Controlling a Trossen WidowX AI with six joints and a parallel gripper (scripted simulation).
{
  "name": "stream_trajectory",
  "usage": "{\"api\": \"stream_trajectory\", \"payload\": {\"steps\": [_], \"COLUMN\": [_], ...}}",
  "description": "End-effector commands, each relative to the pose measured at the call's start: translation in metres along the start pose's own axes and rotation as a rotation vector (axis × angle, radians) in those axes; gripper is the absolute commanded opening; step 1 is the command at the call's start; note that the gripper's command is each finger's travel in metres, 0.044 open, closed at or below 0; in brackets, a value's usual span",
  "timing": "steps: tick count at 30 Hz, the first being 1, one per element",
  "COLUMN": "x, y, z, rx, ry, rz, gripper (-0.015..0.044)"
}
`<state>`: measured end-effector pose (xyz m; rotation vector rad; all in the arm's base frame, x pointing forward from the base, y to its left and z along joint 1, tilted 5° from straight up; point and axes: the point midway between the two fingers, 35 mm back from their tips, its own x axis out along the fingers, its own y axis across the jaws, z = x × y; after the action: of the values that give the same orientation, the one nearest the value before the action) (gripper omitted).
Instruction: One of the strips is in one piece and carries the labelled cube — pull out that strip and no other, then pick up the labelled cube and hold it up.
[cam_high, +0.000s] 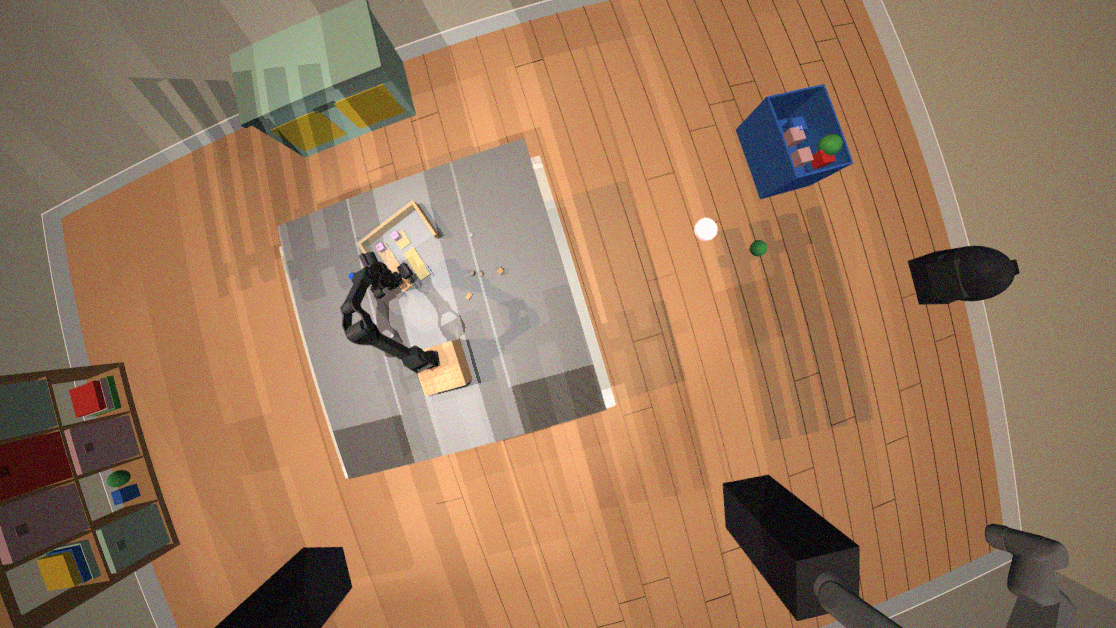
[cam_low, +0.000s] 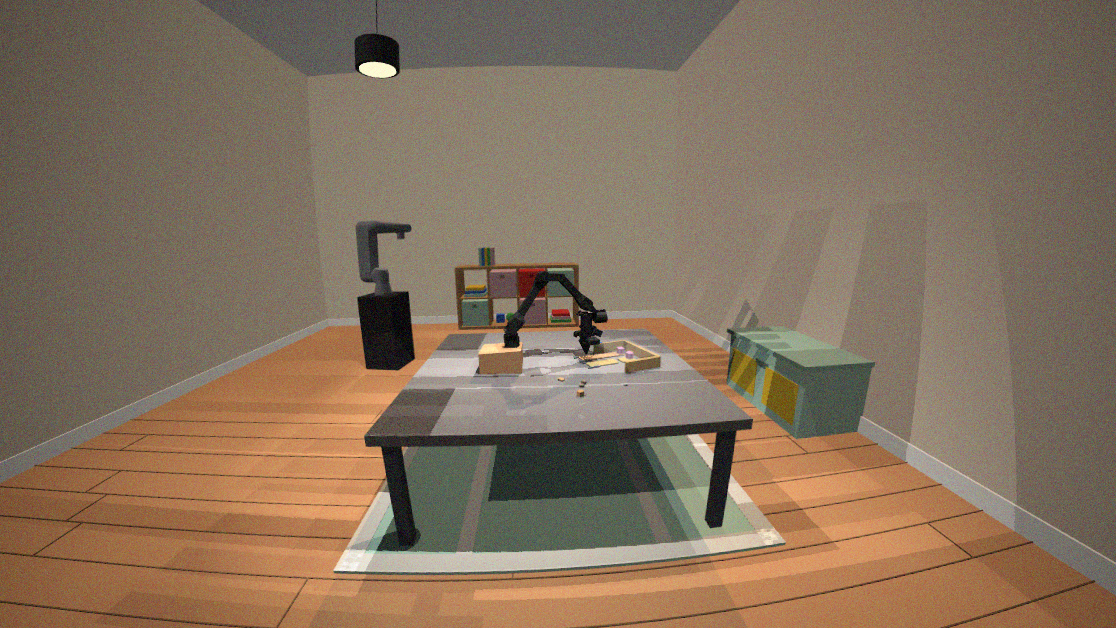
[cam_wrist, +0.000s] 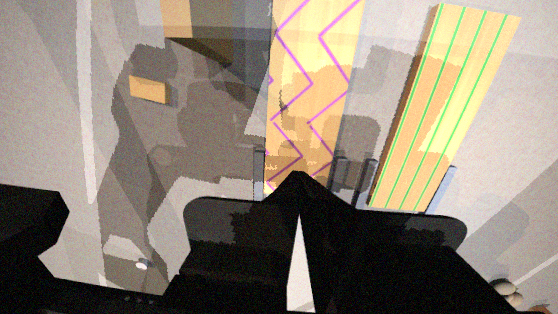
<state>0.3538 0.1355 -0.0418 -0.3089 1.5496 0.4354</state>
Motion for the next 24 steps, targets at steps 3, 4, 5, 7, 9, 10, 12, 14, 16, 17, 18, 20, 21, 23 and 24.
{"api": "stream_trajectory", "payload": {"steps": [3, 4, 5, 7, 9, 10, 12, 14, 16, 17, 18, 20, 21, 23, 24], "x": [0.012, 0.013, 0.015, 0.018, 0.020, 0.020, 0.020, 0.020, 0.020, 0.020, 0.020, 0.020, 0.020, 0.021, 0.021], "y": [-0.001, -0.001, -0.001, -0.001, -0.001, -0.001, -0.001, -0.001, -0.001, -0.001, -0.001, -0.001, -0.001, -0.001, -0.001], "z": [-0.002, -0.003, -0.003, -0.003, -0.004, -0.004, -0.004, -0.004, -0.004, -0.004, -0.004, -0.004, -0.004, -0.004, -0.004], "rx": [0.003, 0.003, 0.003, 0.003, 0.003, 0.003, 0.003, 0.003, 0.003, 0.003, 0.003, 0.003, 0.003, 0.003, 0.003], "ry": [0.004, 0.004, 0.004, 0.004, 0.004, 0.004, 0.004, 0.004, 0.004, 0.004, 0.004, 0.004, 0.004, 0.004, 0.004], "rz": [-0.005, -0.005, -0.005, -0.005, -0.005, -0.005, -0.005, -0.005, -0.005, -0.005, -0.005, -0.005, -0.005, -0.005, -0.005], "gripper": [0.0000, 0.0000, 0.0000, 0.0000, 0.0000, 0.0000, 0.0000, 0.0000, 0.0000, 0.0000, 0.0000, 0.0000, 0.0000, 0.0000, 0.0000]}}
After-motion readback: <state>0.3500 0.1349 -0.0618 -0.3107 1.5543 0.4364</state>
